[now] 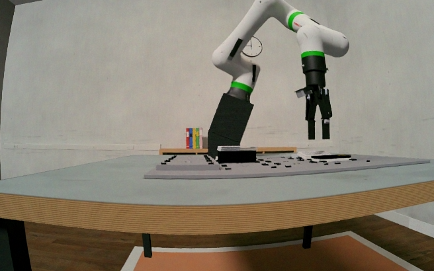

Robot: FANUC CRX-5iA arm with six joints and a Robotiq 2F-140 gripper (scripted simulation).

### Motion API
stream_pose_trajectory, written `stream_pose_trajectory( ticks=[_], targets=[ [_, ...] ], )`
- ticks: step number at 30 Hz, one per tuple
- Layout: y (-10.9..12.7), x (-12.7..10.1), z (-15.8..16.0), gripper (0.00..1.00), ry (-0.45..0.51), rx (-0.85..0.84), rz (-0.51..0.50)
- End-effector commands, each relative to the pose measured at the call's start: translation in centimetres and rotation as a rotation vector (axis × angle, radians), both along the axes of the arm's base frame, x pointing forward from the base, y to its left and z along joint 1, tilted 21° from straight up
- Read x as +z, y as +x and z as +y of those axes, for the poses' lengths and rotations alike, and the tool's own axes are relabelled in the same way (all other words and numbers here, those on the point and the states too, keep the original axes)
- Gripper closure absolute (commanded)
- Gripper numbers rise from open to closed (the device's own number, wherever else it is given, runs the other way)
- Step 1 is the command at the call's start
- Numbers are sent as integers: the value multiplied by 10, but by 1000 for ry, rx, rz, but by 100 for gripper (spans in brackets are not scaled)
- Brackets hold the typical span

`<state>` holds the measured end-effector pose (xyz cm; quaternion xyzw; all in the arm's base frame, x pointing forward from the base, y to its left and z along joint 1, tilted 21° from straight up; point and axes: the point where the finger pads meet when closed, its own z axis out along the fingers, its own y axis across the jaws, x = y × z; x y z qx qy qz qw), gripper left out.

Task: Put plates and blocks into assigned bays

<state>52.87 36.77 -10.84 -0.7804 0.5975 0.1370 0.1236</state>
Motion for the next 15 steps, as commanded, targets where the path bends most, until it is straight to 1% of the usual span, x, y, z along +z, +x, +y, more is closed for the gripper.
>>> stream_pose_trajectory(
  ticks=[1, 13, 15],
  targets=[
    [0, -3, -11, 30, 1, -1, -2],
    [-5, -20, -56, 30, 1, 0, -2],
    [-5, -20, -56, 30, 1, 0, -2]
  ],
)
